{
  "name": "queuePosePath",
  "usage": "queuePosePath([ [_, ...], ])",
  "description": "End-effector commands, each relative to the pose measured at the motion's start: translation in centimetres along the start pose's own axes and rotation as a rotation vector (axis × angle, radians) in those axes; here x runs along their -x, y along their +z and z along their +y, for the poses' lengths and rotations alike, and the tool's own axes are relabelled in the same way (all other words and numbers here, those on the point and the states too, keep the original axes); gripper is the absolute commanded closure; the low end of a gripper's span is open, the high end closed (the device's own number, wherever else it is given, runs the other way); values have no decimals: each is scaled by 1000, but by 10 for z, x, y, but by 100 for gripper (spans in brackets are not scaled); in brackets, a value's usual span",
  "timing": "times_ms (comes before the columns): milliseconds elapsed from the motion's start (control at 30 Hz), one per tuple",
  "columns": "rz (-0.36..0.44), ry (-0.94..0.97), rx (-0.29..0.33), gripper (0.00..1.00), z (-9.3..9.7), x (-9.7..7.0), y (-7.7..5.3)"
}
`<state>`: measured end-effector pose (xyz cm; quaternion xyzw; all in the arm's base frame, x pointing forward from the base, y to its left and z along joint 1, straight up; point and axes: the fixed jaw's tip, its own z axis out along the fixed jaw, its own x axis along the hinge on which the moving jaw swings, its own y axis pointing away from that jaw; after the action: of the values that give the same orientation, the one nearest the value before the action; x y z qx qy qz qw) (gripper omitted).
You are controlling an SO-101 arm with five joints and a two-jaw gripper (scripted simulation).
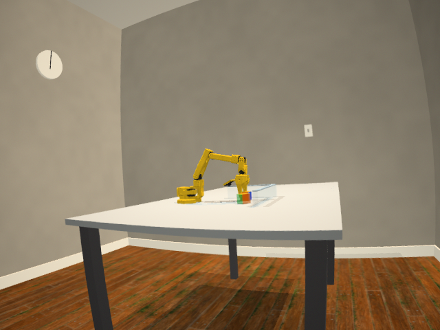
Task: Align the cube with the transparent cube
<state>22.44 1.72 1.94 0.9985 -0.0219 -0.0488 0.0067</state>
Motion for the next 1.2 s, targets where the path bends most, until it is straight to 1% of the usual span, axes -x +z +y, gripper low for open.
queuePosePath([
  [0,122,4,-20,66,-1,-12,-23],
  [667,122,4,-20,77,-7,-11,-24],
  [1167,122,4,-20,78,-8,-11,-24],
])
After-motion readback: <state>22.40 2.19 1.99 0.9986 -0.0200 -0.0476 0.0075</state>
